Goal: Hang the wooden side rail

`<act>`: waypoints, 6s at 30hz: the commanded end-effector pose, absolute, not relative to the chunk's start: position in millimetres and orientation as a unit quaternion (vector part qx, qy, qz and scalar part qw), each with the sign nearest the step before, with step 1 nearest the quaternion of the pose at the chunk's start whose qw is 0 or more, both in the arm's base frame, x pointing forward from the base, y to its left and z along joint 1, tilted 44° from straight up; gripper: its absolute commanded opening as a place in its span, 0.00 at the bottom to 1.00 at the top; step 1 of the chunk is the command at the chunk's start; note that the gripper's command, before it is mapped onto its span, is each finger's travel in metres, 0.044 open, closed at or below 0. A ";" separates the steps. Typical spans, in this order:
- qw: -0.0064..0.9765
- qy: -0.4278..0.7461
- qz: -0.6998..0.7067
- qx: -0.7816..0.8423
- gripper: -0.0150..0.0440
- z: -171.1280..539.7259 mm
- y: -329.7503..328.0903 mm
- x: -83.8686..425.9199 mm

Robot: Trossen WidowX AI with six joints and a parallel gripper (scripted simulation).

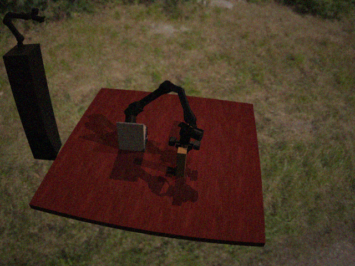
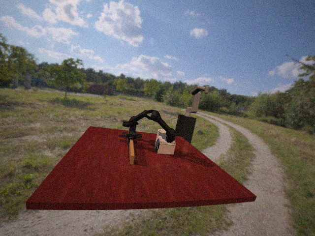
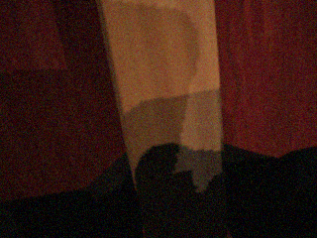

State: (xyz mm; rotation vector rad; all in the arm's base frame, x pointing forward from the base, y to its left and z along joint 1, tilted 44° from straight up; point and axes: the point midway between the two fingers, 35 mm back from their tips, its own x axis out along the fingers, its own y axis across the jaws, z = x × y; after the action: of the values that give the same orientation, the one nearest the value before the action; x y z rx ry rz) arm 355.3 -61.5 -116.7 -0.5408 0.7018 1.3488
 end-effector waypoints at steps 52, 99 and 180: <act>0.694 0.312 0.600 -0.247 0.25 -107.5 -72.9 356.1; 0.694 0.312 0.600 -0.247 0.25 -108.6 -76.3 358.1; 0.694 0.312 0.600 -0.247 0.25 -113.6 -82.6 356.5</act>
State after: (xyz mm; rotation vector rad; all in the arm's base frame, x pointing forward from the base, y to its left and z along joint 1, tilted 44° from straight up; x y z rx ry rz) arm 356.3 -76.1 -114.4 -0.5475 0.6944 1.3504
